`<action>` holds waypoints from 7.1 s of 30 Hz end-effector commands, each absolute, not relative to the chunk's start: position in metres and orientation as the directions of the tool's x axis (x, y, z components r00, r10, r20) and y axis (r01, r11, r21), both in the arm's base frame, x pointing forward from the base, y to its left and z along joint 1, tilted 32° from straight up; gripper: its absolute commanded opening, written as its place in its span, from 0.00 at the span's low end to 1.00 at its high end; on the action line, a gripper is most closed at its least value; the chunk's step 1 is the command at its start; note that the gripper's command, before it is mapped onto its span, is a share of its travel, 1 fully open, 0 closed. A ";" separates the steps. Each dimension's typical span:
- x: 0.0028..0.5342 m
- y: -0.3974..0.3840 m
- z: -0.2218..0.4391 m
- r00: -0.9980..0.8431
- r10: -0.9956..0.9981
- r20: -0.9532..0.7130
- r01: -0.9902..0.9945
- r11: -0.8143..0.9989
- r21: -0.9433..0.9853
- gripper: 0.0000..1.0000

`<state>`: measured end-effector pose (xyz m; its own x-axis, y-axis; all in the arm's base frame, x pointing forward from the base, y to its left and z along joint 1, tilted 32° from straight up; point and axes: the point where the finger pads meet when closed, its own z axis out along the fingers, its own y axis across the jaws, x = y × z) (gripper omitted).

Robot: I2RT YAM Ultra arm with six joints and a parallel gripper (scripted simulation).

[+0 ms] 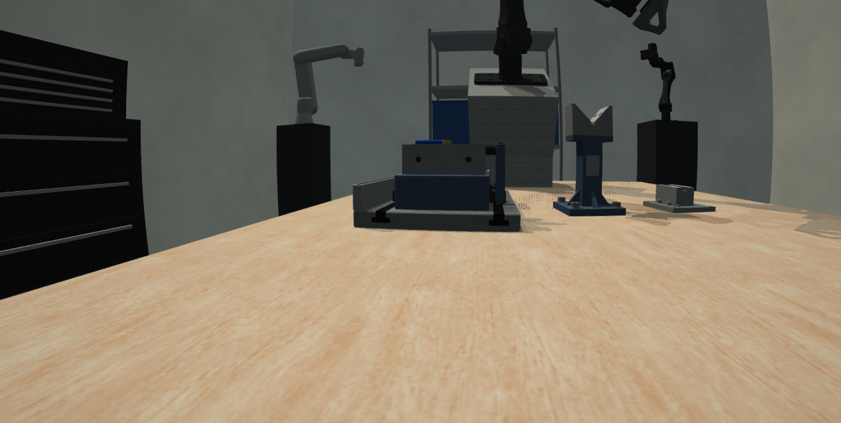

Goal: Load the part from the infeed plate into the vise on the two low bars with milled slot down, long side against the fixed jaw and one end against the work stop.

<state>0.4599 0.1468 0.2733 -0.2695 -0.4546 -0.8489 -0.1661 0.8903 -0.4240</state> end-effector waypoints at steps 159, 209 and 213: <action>0.406 0.260 0.127 0.128 -0.989 0.076 -0.845 -0.149 -0.514 0.81; 0.473 0.269 0.044 0.133 -0.990 0.057 -0.827 -0.142 -0.544 0.81; 0.477 0.269 0.037 0.133 -0.990 0.057 -0.827 -0.142 -0.544 0.81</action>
<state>0.4685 0.2599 0.0336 0.1188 -0.9899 0.0780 -0.8415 -0.1420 -0.5212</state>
